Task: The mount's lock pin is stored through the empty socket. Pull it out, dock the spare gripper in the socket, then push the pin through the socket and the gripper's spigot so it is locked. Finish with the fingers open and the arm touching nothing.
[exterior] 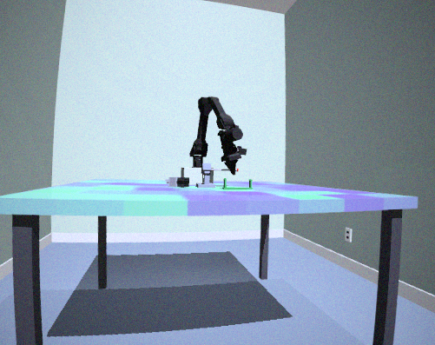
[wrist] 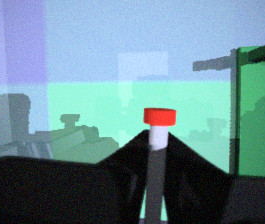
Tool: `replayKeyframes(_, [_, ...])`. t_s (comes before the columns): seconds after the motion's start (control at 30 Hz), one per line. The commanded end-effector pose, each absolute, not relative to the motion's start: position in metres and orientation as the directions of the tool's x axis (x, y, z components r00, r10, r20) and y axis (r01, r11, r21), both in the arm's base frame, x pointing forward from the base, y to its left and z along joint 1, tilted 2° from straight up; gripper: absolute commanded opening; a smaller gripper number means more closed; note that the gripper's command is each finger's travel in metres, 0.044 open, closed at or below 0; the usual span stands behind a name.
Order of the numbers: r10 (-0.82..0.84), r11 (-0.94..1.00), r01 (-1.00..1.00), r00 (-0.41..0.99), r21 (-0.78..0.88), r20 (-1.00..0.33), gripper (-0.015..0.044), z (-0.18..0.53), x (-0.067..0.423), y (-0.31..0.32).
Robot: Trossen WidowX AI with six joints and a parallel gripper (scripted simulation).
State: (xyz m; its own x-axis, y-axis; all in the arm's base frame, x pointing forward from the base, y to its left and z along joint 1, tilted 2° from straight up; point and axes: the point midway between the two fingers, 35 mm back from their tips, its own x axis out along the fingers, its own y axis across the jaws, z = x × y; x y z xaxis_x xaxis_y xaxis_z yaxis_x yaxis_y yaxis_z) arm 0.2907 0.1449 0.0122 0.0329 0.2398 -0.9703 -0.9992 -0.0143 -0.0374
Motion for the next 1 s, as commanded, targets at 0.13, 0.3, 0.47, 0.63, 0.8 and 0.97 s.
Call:
replayKeyframes(0.13, [0.238,-0.009,-0.999,0.034,-0.037,-0.971,0.0,0.013,0.292,0.152])
replayKeyframes(0.3, [0.237,-0.009,-0.999,0.032,-0.036,-0.971,0.0,0.013,0.292,0.156])
replayKeyframes(0.47, [0.236,-0.01,-0.999,0.032,-0.035,-0.971,0.0,0.013,0.292,0.161])
replayKeyframes(0.63, [0.235,-0.01,-0.999,0.031,-0.034,-0.972,0.0,0.013,0.292,0.165])
replayKeyframes(0.8, [0.234,-0.01,-0.999,0.03,-0.033,-0.972,0.0,0.014,0.292,0.169])
replayKeyframes(0.97, [0.233,-0.01,-0.999,0.028,-0.031,-0.972,0.0,0.015,0.292,0.174])
